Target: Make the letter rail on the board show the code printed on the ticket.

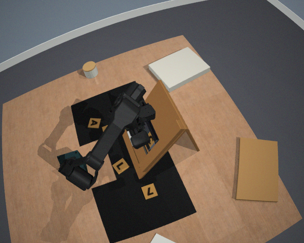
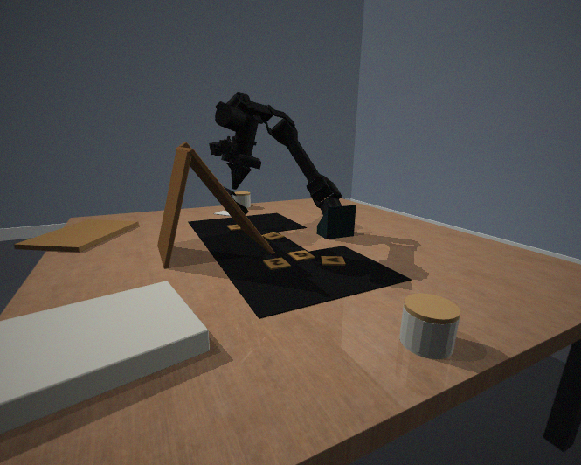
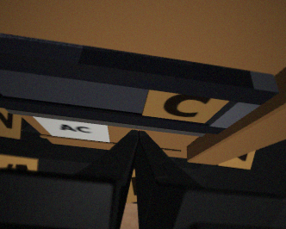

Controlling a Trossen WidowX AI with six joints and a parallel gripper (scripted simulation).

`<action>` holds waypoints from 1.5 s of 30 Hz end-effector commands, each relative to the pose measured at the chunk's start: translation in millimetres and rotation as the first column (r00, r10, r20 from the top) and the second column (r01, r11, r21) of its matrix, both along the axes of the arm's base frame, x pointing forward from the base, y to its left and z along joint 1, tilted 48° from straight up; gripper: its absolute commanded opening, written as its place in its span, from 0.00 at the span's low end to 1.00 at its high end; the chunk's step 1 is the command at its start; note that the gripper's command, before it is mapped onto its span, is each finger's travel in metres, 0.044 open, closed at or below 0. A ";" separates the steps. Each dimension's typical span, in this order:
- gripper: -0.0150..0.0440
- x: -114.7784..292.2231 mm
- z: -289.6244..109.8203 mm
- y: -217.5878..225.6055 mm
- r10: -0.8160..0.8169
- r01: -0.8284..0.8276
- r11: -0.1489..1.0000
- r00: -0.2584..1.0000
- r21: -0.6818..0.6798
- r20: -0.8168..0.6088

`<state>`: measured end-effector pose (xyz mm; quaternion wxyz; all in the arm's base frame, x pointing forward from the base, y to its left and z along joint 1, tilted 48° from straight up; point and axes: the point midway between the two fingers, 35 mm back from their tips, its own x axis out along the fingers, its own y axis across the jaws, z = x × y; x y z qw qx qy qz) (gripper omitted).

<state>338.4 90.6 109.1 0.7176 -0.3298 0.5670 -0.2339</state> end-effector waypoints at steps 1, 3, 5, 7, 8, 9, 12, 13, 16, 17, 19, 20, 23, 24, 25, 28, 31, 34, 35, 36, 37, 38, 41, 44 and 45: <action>0.25 -2.5 1.3 0.7 -0.004 0.004 1.000 1.000 0.005 0.000; 0.34 -3.7 3.9 5.0 0.053 -0.053 0.999 0.998 0.001 -0.032; 0.43 -13.9 13.6 18.0 0.204 -0.205 0.979 0.971 0.008 -0.121; 0.52 -26.1 23.9 31.5 0.369 -0.373 0.928 0.905 0.023 -0.214; 0.57 -32.5 28.9 37.9 0.447 -0.454 0.890 0.857 0.033 -0.257; 0.61 -39.1 33.7 44.0 0.520 -0.532 0.845 0.801 0.045 -0.297; 0.74 -60.0 47.1 60.5 0.703 -0.740 0.667 0.586 0.087 -0.404; 0.79 -67.2 51.3 65.5 0.748 -0.798 0.594 0.501 0.103 -0.435; 0.92 -84.5 60.5 75.9 0.818 -0.904 0.403 0.288 0.140 -0.498; 0.97 -88.6 62.6 78.1 0.827 -0.923 0.356 0.236 0.149 -0.511; 1.00 -96.9 66.5 82.3 0.834 -0.952 0.257 0.132 0.166 -0.535; 1.00 -101.1 68.4 84.2 0.833 -0.963 0.206 0.079 0.175 -0.547; 1.00 -108.1 71.5 87.3 0.825 -0.975 0.120 -0.008 0.189 -0.565; 1.00 -108.1 71.5 87.3 0.825 -0.975 0.120 -0.008 0.189 -0.565; 1.00 -108.1 71.5 87.3 0.825 -0.975 0.120 -0.008 0.189 -0.565; 1.00 -108.1 71.5 87.3 0.825 -0.975 0.120 -0.008 0.189 -0.565; 1.00 -108.1 71.5 87.3 0.825 -0.975 0.120 -0.008 0.189 -0.565; 1.00 -108.1 71.5 87.3 0.825 -0.975 0.120 -0.008 0.189 -0.565; 1.00 -108.1 71.5 87.3 0.825 -0.975 0.120 -0.008 0.189 -0.565; 1.00 -108.1 71.5 87.3 0.825 -0.975 0.120 -0.008 0.189 -0.565; 1.00 -108.1 71.5 87.3 0.825 -0.975 0.120 -0.008 0.189 -0.565; 1.00 -108.1 71.5 87.3 0.825 -0.975 0.120 -0.008 0.189 -0.565; 1.00 -108.1 71.5 87.3 0.825 -0.975 0.120 -0.008 0.189 -0.565; 1.00 -108.1 71.5 87.3 0.825 -0.975 0.120 -0.008 0.189 -0.565; 1.00 -108.1 71.5 87.3 0.825 -0.975 0.120 -0.008 0.189 -0.565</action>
